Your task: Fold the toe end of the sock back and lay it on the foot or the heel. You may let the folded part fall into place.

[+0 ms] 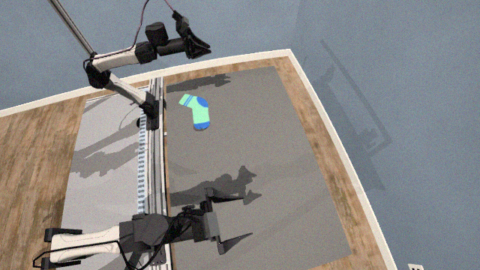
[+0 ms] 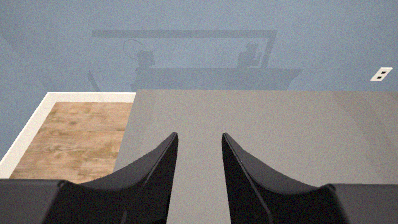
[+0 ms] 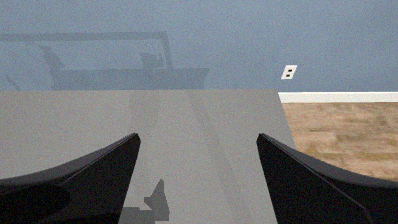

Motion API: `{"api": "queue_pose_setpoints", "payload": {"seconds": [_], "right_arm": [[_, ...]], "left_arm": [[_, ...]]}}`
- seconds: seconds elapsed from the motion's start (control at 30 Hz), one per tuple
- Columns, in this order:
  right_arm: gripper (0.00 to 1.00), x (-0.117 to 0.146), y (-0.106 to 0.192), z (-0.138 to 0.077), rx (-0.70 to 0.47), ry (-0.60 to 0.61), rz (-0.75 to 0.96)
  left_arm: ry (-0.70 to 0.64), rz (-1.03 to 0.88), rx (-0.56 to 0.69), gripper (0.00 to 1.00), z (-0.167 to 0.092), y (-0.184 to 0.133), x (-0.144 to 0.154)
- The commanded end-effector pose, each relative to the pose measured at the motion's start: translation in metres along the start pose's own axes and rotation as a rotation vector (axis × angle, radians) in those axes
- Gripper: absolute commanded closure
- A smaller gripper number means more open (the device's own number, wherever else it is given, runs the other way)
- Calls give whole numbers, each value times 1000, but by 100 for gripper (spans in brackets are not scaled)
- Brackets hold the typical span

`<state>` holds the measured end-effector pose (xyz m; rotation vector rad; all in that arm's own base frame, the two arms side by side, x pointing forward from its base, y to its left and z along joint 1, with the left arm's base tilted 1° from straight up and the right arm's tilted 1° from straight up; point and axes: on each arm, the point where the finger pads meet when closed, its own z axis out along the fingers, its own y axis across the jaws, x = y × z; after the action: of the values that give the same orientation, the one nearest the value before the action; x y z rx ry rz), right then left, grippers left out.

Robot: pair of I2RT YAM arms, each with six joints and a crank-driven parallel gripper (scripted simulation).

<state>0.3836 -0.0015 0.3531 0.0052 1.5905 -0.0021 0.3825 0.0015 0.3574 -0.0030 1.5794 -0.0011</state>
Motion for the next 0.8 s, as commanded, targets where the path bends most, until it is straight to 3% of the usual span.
{"api": "queue_pose_setpoints", "payload": {"seconds": [0.0, 0.13, 0.57, 0.77], "right_arm": [[0, -7, 2, -1, -5, -20, -2], [0, -7, 2, -1, -5, -20, -2], [0, -7, 2, -1, -5, -20, -2], [0, -7, 2, -1, -5, -20, -2]], "left_arm": [[53, -28, 35, 66, 3, -11, 7], [99, -41, 14, 66, 4, -10, 16], [494, -130, 70, 66, 11, -60, 98], [611, -139, 76, 66, 8, -74, 121]]}}
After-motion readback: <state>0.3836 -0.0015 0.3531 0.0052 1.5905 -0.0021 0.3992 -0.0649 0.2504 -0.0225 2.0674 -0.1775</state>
